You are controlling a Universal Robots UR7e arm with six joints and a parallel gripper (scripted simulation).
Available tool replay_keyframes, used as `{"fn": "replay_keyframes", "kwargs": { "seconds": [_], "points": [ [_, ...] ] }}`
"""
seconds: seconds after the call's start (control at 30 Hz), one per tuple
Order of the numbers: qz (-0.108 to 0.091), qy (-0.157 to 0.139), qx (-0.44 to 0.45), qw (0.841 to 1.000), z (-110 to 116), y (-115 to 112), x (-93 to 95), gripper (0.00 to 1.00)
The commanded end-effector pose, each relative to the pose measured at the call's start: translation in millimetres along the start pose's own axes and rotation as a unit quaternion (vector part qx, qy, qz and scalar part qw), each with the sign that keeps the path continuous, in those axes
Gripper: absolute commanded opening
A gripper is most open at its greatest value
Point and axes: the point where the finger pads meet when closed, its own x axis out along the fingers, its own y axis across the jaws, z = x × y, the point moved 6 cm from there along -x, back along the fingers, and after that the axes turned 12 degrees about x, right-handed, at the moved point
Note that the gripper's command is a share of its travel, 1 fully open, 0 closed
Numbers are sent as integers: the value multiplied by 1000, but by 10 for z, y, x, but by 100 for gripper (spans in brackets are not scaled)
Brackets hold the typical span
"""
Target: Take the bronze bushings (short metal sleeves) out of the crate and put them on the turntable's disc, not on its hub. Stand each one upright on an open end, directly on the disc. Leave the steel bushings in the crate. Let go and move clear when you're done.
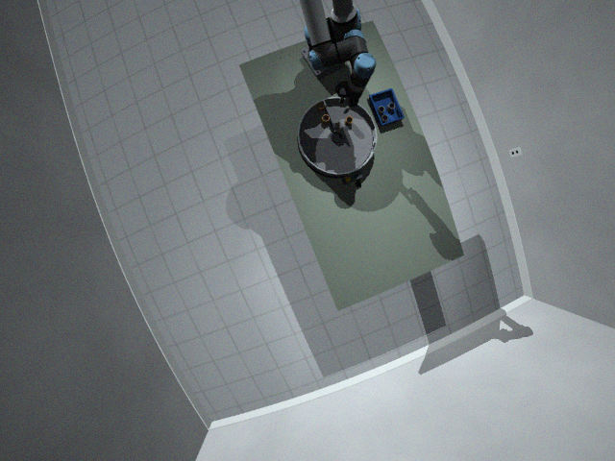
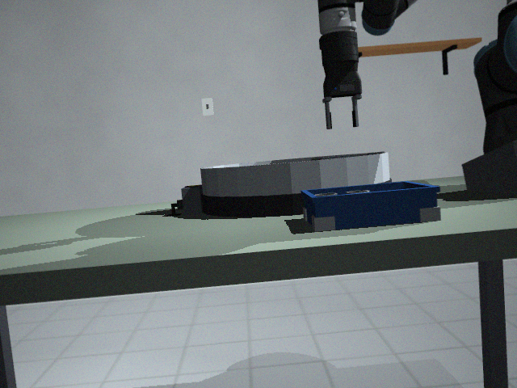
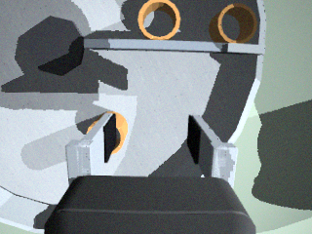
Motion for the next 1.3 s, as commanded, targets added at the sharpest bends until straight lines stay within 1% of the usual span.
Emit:
{"fn": "replay_keyframes", "kwargs": {
  "seconds": [0.0, 0.07, 0.23, 0.37, 1.27],
  "points": [
    [0, 0, 0, 1000, -1, 0, -261, 100],
    [0, 0, 0, 1000, -1, 0, -261, 100],
    [0, 0, 0, 1000, -1, 0, -525, 100],
    [0, 0, 0, 1000, -1, 0, -621, 100],
    [0, 0, 0, 1000, -1, 0, -631, 100]
  ]
}}
